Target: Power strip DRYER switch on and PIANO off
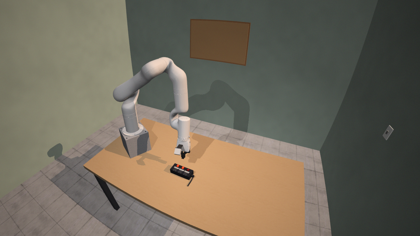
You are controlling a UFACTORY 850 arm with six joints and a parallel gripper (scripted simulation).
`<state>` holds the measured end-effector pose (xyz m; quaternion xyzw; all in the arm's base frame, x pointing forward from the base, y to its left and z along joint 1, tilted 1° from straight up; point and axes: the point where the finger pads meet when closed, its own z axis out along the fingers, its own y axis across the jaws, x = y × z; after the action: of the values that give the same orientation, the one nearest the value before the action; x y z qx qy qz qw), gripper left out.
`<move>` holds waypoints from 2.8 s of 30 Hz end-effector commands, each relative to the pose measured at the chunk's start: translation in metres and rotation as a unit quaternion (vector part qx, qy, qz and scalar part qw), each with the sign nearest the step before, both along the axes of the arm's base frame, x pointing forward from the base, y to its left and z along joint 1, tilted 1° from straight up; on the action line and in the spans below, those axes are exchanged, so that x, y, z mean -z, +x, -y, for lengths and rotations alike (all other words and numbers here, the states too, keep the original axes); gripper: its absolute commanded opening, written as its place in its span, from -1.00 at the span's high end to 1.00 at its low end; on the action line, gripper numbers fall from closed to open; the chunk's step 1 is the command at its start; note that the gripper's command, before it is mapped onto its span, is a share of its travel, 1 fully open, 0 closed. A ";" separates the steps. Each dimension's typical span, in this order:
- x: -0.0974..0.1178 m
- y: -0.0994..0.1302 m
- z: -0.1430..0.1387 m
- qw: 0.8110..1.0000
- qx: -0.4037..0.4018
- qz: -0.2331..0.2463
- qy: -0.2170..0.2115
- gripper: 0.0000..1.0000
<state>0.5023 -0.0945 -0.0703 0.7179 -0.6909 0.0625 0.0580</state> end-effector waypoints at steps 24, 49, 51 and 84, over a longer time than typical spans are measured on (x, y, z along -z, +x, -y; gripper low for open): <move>-0.001 0.002 -0.003 1.000 0.004 -0.003 0.005 1.00; -0.001 0.002 -0.003 1.000 0.004 -0.003 0.005 1.00; -0.001 0.002 -0.003 1.000 0.004 -0.003 0.005 1.00; 0.002 0.005 0.002 1.000 0.023 0.012 0.003 1.00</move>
<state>0.5056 -0.0945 -0.0720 0.7069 -0.7028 0.0594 0.0538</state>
